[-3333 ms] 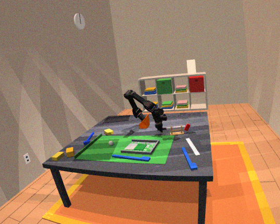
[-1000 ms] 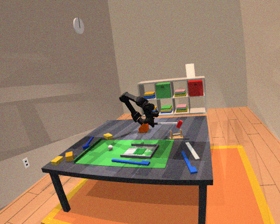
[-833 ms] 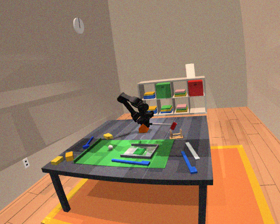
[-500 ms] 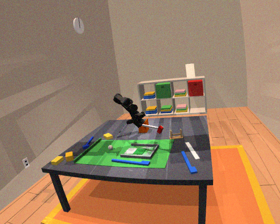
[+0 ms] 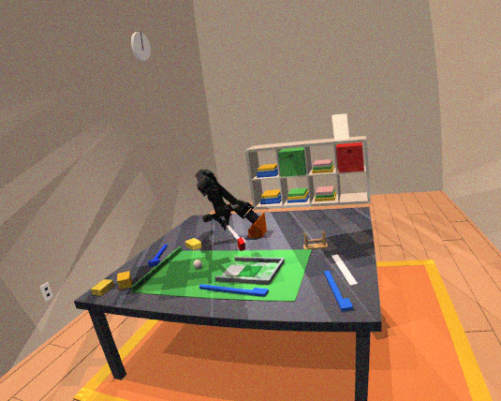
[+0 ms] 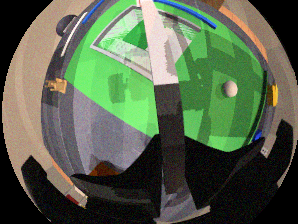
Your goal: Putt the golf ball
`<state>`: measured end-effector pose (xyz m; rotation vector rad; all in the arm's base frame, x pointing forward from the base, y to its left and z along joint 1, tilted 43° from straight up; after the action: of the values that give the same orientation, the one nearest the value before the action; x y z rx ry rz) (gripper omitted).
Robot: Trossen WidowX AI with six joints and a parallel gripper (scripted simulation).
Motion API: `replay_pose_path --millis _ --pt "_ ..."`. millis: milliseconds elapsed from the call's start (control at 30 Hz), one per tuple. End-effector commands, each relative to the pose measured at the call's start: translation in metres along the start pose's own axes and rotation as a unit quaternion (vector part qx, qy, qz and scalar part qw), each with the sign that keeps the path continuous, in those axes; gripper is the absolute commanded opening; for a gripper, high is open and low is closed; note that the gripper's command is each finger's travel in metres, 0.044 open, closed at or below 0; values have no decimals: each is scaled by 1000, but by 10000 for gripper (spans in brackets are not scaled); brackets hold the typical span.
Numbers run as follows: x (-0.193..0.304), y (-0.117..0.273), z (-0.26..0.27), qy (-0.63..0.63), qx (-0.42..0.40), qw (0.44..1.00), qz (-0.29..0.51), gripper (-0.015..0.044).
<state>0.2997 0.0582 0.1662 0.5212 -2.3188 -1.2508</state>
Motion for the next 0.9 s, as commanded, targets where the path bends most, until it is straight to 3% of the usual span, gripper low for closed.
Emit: replay_pose_path --millis 0,567,867 --pt "21 5 -20 -61 13 998 6 0" --pt "133 31 -87 -345 87 934 40 0" --pt "139 23 -90 -355 90 929 41 0"
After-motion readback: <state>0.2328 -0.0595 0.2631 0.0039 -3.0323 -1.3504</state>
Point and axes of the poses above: the point midway between the two fingers, 35 mm back from their tips, its own y axis back along the fingers, its own z axis across the jaws, x = y × z, the point moved 5 cm from there along y, back along the fingers, and after that the axes turned 4 degrees about -y, right-handed, at the moved point
